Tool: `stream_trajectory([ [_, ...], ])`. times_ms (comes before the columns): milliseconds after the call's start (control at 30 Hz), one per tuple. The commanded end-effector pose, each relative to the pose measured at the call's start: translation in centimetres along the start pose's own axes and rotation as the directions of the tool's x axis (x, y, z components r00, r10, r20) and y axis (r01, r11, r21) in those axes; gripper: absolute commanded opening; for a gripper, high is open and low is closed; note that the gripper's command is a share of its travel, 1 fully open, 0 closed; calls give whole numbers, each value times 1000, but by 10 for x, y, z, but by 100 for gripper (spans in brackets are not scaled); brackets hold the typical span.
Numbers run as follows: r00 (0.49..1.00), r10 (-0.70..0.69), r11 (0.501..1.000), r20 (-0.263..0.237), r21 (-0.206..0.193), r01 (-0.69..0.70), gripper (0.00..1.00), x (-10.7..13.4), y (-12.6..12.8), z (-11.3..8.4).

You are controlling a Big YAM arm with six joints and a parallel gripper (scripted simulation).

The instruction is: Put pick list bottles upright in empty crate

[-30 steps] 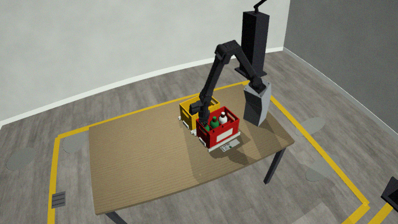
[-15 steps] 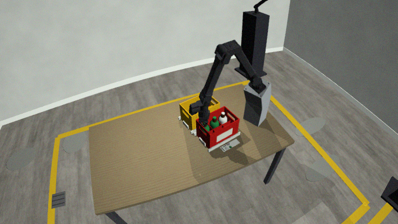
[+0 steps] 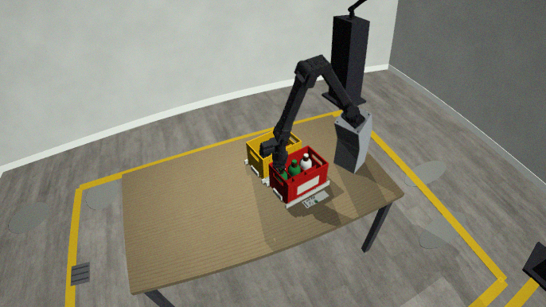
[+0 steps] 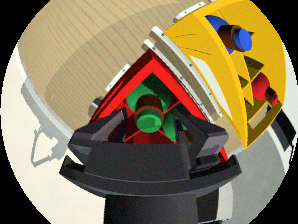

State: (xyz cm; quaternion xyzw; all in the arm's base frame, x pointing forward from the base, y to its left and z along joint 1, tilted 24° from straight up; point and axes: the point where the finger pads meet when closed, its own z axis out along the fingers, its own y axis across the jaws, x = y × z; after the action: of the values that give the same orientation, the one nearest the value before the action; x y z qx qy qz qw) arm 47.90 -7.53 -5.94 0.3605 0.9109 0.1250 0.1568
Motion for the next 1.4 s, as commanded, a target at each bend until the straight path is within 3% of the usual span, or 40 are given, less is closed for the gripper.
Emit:
stream_trajectory([
  [0,999,5,1000,37,-16,-4,61,-21,2,1],
  [133,999,5,1000,37,-16,-4,61,-22,2,1],
  [167,998,-5,999,64,-33,7,61,-30,10,-16],
  [333,1000,0,1000,27,-13,0,61,-12,0,-26],
  [1367,1000,0,1000,27,-13,0,61,-10,-2,-95],
])
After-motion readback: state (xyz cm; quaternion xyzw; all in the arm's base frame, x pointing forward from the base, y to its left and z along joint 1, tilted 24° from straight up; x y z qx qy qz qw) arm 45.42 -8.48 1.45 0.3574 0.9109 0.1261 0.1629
